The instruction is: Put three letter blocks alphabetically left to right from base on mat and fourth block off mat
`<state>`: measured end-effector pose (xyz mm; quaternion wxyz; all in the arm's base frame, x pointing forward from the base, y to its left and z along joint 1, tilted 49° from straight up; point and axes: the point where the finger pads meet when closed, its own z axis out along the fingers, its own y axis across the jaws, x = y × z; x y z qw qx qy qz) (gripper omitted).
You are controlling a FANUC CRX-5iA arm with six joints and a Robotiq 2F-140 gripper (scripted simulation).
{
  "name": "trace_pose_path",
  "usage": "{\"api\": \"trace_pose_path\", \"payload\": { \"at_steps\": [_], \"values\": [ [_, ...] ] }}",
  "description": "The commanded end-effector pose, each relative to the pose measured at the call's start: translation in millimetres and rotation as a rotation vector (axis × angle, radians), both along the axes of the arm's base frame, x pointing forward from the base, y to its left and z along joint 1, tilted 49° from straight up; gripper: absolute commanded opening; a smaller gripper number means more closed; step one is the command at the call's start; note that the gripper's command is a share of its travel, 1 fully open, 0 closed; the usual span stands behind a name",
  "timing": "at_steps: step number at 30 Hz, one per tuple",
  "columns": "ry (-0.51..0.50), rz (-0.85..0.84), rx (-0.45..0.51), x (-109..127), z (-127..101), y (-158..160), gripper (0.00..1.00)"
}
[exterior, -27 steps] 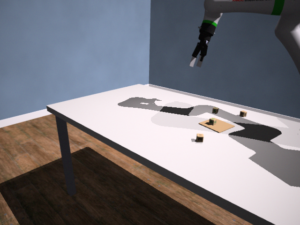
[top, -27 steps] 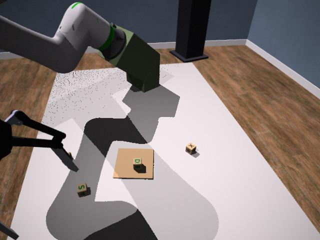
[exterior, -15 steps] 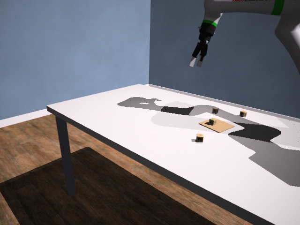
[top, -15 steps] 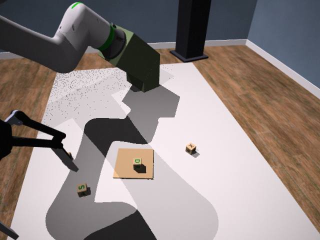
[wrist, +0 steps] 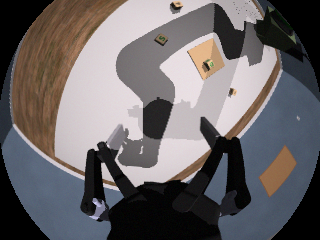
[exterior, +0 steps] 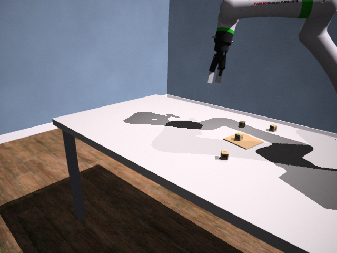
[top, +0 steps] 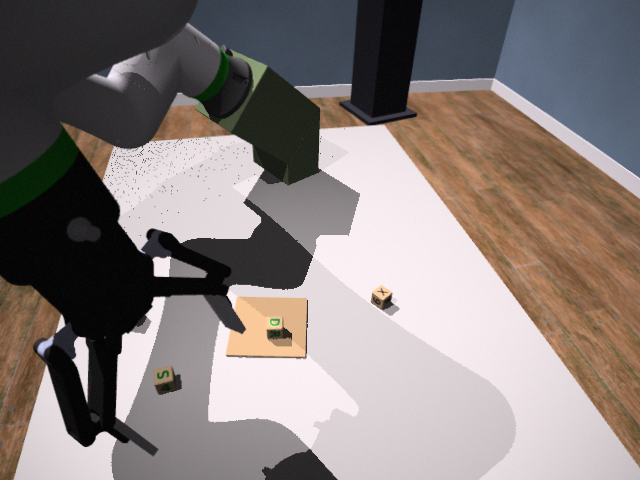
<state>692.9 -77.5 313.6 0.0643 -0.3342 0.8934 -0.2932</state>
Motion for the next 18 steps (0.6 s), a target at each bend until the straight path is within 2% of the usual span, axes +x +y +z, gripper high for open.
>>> {"api": "trace_pose_path", "payload": {
  "at_steps": [1,5,7,8,10,18],
  "values": [
    [0.044,-0.049,-0.015,5.1,-54.2,23.9,1.0],
    [0.088,-0.1,-0.044,1.8,-112.4,47.4,1.0],
    [0.088,-0.1,-0.044,1.8,-112.4,47.4,1.0],
    [0.116,-0.136,-0.072,-3.9,-153.0,62.7,1.0],
    [0.127,-0.151,-0.086,-7.4,-170.8,69.1,1.0],
    [0.179,-0.247,-0.202,-41.7,-281.3,102.7,1.0]
  ]
}}
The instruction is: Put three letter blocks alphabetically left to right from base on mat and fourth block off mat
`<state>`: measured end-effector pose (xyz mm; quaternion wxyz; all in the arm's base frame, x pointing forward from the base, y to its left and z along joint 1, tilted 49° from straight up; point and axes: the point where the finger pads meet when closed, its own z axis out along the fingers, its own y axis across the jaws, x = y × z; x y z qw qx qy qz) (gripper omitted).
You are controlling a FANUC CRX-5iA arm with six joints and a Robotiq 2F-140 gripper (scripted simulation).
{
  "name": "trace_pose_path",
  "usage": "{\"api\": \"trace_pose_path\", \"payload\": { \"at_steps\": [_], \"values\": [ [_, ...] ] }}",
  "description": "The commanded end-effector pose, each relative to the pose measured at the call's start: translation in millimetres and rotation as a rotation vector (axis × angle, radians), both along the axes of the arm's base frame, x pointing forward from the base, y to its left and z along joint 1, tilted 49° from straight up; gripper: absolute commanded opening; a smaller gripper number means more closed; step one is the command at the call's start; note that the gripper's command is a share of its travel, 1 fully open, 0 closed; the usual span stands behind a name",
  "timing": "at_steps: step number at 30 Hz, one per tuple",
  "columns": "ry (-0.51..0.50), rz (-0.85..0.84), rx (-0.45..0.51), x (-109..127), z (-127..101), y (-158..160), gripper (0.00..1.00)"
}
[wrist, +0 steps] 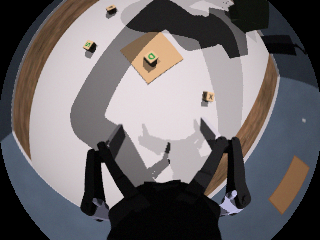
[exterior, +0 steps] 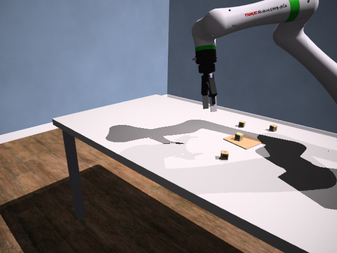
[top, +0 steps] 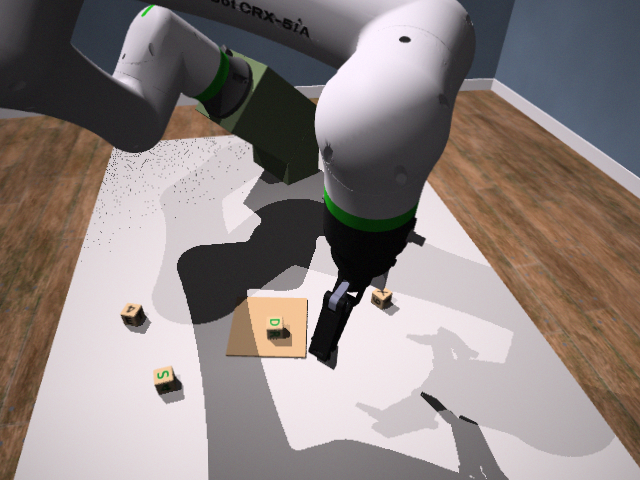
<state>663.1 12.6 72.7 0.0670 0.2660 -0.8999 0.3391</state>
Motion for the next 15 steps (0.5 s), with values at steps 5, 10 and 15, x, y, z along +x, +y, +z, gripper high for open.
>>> {"api": "trace_pose_path", "payload": {
  "at_steps": [5,10,15],
  "values": [
    [0.031,-0.072,-0.122,-36.6,-93.0,23.9,1.0],
    [0.036,-0.109,-0.234,-73.8,-154.9,31.5,1.0],
    [0.03,-0.123,-0.294,-94.1,-183.2,32.2,1.0]
  ]
}}
